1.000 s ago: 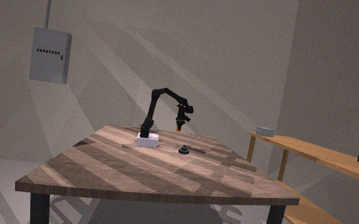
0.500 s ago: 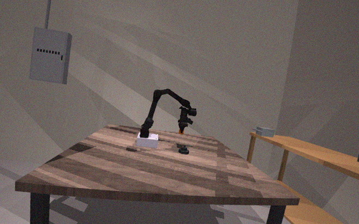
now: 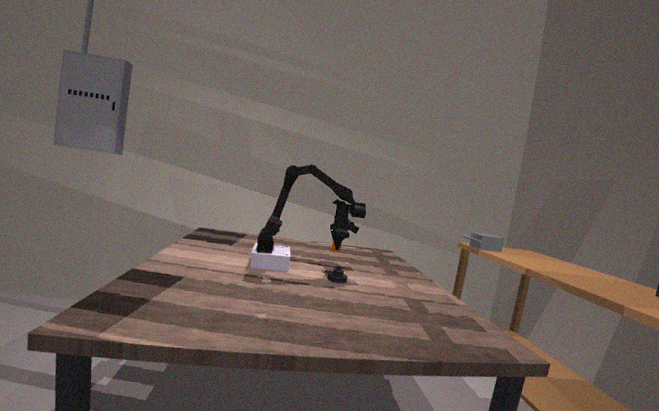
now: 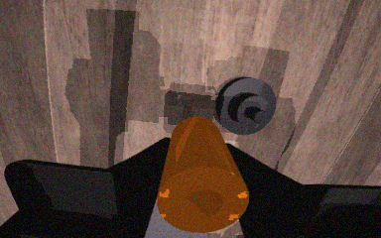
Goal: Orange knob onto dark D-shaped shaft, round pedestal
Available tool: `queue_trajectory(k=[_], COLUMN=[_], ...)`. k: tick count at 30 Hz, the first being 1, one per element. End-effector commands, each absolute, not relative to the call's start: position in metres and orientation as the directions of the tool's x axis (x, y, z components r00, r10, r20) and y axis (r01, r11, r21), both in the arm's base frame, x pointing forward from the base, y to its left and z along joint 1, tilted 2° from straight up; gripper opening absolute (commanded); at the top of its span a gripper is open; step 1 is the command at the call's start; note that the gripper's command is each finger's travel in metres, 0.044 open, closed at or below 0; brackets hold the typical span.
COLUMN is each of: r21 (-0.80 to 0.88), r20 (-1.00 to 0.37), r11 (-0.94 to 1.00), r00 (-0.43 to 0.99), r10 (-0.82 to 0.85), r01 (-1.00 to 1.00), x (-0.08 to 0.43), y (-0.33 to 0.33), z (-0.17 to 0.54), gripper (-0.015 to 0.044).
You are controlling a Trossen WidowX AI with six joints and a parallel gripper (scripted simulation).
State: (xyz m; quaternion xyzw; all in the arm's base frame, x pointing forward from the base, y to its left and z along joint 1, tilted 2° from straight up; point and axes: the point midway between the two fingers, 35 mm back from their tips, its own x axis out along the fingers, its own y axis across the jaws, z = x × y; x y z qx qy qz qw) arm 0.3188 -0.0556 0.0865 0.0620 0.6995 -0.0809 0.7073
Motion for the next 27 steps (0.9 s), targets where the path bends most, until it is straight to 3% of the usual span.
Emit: queue_trajectory(k=[1,27], r21=[-0.03,-0.034], r20=[-0.999,-0.999], r11=[0.98,0.979], r00=[0.009,0.009], r10=[-0.032,-0.036], r01=[0.198,0.199], x=[0.32,0.314], y=[-0.067,-0.135], z=[0.084,0.063], gripper=[0.0,0.0])
